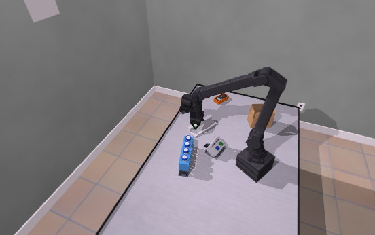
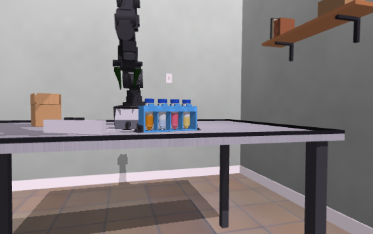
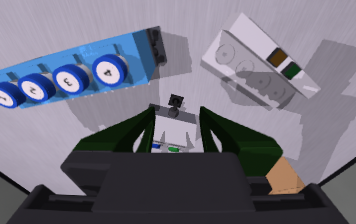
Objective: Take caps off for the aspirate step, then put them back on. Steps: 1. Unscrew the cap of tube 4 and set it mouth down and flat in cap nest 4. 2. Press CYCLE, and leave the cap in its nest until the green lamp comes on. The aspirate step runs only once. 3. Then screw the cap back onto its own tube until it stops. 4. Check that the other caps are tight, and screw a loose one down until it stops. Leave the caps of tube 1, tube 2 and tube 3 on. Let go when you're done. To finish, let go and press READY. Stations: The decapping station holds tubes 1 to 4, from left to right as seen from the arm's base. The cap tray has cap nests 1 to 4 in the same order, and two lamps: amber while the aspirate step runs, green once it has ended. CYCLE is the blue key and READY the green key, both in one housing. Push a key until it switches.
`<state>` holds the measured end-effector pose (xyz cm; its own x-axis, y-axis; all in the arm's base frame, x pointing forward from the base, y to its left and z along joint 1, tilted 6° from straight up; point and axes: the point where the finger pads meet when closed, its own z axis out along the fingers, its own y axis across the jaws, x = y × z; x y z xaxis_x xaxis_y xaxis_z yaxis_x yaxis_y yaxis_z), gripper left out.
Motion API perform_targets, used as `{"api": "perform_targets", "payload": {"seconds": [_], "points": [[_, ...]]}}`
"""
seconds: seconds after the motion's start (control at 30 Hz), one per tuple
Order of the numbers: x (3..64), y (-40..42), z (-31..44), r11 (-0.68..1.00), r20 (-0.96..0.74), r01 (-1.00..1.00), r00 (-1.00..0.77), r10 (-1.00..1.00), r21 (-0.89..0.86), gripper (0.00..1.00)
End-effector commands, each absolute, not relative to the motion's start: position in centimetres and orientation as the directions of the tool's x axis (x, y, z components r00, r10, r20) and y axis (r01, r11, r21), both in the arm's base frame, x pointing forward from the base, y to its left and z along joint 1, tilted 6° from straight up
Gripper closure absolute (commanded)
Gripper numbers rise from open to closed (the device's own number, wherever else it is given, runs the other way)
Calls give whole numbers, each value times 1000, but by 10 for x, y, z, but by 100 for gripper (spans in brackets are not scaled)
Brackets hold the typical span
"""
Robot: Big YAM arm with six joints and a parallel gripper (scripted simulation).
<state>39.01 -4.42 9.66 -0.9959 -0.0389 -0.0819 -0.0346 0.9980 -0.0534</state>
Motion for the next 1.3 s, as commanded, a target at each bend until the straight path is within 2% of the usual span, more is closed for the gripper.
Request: {"api": "perform_targets", "payload": {"seconds": [0.0, 0.13, 0.23, 0.37, 0.47, 0.63, 0.73, 0.8, 0.87, 1.2, 1.27], "points": [[422, -18, 111, 987, -151, 157, -977, 151, -31, 51], [427, 7, 110, 927, -138, 376, -918, 372, 2, 51], [427, 7, 110, 919, -140, 394, -910, 391, 5, 51], [430, 24, 110, 842, -129, 540, -833, 538, 23, 51], [435, 39, 109, 741, -122, 670, -732, 670, 44, 51], [435, 39, 109, 619, -113, 783, -611, 784, 64, 51], [435, 35, 109, 484, -101, 871, -476, 873, 80, 51], [435, 35, 109, 484, -101, 871, -476, 873, 80, 51], [435, 35, 109, 345, -86, 934, -338, 937, 94, 51], [438, 29, 109, -75, -41, 990, 81, 996, 121, 51], [438, 30, 109, -95, -40, 988, 100, 994, 123, 51]]}}
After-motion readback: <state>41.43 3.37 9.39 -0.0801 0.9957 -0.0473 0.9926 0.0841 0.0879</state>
